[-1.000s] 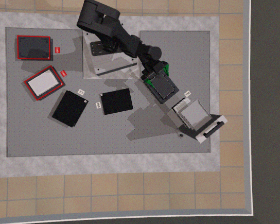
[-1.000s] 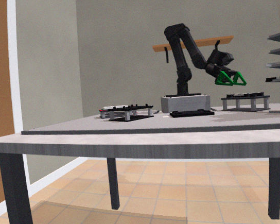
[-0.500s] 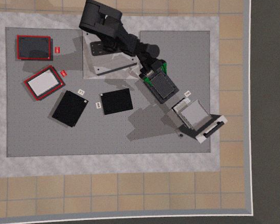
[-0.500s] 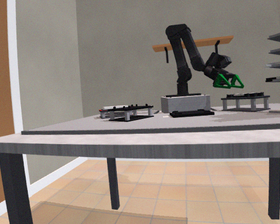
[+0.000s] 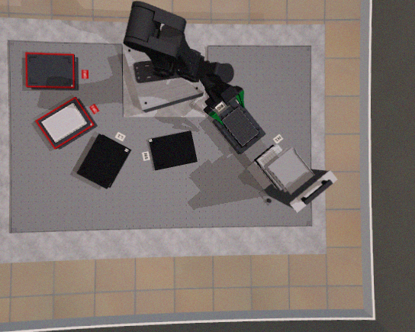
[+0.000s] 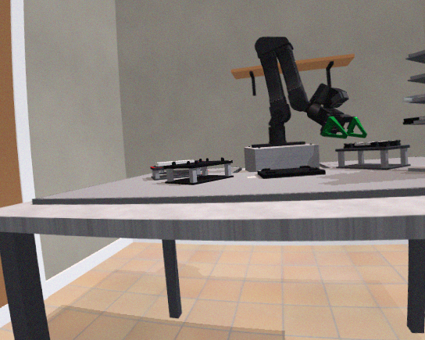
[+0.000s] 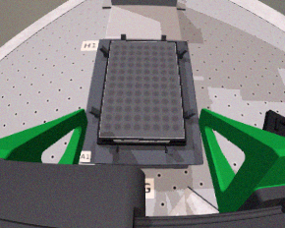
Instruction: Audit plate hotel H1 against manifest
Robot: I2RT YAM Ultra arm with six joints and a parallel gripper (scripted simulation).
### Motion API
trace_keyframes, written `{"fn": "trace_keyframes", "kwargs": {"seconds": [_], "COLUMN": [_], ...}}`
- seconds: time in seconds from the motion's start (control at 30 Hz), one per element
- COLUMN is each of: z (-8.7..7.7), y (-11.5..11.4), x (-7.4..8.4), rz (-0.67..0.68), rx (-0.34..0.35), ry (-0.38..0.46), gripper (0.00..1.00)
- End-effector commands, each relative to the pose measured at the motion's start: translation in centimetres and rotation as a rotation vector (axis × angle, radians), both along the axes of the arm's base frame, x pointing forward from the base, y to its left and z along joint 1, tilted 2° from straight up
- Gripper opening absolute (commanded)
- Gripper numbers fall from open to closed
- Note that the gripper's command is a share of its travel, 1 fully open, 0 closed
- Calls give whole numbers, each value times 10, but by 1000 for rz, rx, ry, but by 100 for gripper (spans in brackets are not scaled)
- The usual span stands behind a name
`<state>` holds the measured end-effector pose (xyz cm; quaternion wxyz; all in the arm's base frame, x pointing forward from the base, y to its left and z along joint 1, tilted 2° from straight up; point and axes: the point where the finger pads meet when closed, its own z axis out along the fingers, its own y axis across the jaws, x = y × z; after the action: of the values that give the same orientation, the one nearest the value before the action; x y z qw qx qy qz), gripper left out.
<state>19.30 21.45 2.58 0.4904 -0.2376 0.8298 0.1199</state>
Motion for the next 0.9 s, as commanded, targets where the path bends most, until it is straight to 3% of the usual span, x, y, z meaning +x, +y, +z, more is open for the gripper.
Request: {"fn": "trace_keyframes", "kwargs": {"seconds": [0.0, 0.87], "z": [6, -16], "y": [4, 2], "x": [3, 0], "rz": [-12, -12], "rx": [38, 38], "ry": [-20, -19], "gripper": [100, 100]}}
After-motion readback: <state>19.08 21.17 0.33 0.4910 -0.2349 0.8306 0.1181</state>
